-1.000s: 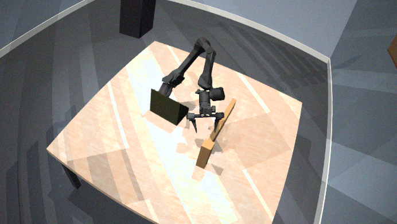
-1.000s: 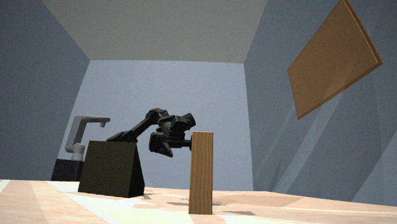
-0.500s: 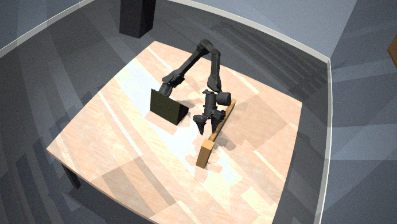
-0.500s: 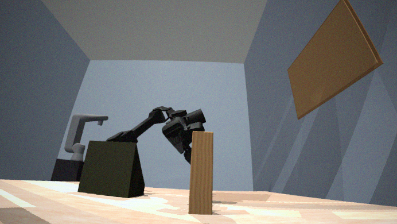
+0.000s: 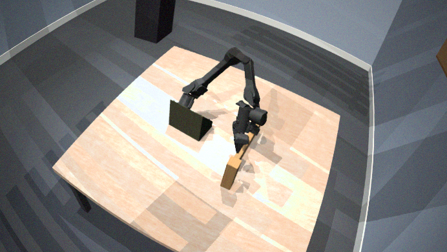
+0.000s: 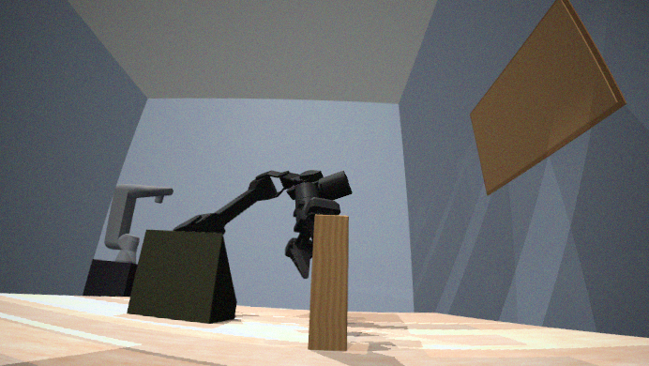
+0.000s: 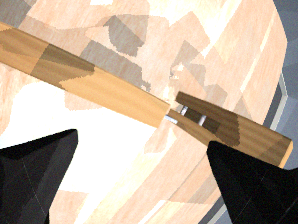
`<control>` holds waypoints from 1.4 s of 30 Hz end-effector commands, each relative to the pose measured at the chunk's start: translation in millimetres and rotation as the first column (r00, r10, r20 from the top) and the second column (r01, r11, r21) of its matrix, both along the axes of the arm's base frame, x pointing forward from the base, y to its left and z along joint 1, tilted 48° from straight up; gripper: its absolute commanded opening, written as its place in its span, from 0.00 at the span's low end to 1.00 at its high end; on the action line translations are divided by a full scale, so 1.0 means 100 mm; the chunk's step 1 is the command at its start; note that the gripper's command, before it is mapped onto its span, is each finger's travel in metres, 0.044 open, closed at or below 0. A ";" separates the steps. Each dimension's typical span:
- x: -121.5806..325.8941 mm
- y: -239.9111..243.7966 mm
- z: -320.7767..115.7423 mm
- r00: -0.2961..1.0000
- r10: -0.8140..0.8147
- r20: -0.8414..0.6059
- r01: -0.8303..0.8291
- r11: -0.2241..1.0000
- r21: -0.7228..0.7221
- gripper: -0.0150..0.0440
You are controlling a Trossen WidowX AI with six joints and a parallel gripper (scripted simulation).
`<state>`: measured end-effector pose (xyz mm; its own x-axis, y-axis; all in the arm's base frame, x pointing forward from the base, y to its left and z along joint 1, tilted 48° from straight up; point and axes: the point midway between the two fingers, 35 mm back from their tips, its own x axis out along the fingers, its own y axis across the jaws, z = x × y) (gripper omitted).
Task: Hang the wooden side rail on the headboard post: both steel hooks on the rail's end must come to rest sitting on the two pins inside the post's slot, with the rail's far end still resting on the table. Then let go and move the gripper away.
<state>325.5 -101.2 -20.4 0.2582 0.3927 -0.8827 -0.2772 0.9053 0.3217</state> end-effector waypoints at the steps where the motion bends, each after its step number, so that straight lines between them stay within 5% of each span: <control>1: 0.11 0.04 0.23 0.754 0.589 0.291 -0.612 0.791 -0.018 1.00; 12: 0.19 0.06 0.45 0.347 0.784 0.515 -0.836 0.507 -0.209 1.00; 42: 0.26 0.43 0.11 0.344 0.783 0.518 -0.836 0.506 -0.210 1.00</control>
<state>351.5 -60.8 -5.0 0.1355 0.7171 -0.6837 -0.9903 0.1184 -0.0722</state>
